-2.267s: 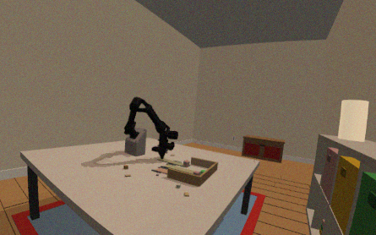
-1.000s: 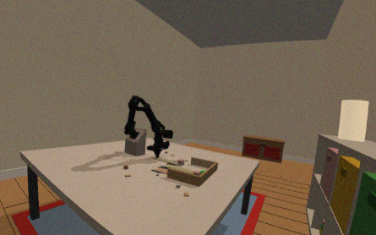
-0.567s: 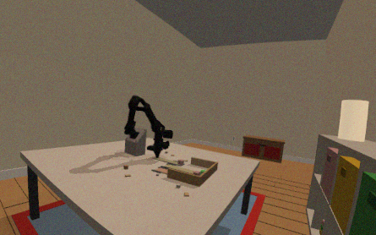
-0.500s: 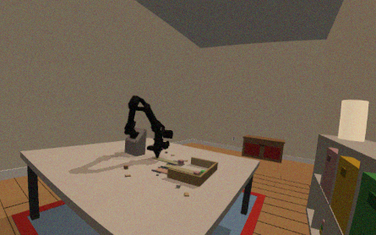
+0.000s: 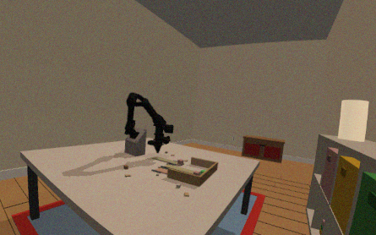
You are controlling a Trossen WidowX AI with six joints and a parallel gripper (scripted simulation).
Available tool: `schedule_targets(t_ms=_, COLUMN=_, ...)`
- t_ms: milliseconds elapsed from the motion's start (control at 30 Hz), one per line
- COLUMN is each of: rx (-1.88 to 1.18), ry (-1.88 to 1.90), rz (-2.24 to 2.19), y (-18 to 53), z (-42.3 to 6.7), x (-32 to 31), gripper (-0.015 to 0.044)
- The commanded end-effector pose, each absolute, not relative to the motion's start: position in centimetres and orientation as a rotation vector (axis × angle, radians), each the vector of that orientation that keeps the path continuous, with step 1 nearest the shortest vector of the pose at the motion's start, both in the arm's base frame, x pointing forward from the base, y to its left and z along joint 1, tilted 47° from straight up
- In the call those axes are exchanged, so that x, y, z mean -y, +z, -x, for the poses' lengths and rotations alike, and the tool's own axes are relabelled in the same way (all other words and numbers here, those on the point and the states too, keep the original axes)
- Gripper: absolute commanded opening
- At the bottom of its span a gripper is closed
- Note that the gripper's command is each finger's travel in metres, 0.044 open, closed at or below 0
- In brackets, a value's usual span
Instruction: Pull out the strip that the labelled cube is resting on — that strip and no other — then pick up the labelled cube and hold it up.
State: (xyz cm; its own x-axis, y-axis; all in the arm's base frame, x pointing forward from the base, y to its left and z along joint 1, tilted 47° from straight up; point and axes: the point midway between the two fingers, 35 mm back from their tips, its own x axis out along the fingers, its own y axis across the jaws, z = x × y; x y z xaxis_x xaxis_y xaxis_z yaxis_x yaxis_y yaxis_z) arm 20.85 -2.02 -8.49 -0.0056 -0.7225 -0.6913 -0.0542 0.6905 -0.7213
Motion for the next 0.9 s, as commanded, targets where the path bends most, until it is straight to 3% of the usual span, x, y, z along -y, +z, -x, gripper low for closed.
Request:
schedule_targets(t_ms=0, rx=-1.496, ry=-0.625, rz=0.638, y=-8.3, z=-21.4, x=1.8, gripper=0.0053)
schedule_targets(t_ms=500, rx=-1.459, ry=-0.684, rz=0.573, y=-8.2, z=-27.6, x=1.3, gripper=0.044)
schedule_targets(t_ms=867, rx=-1.456, ry=-0.685, rz=0.571, y=-8.0, z=-32.0, x=0.8, gripper=0.044)
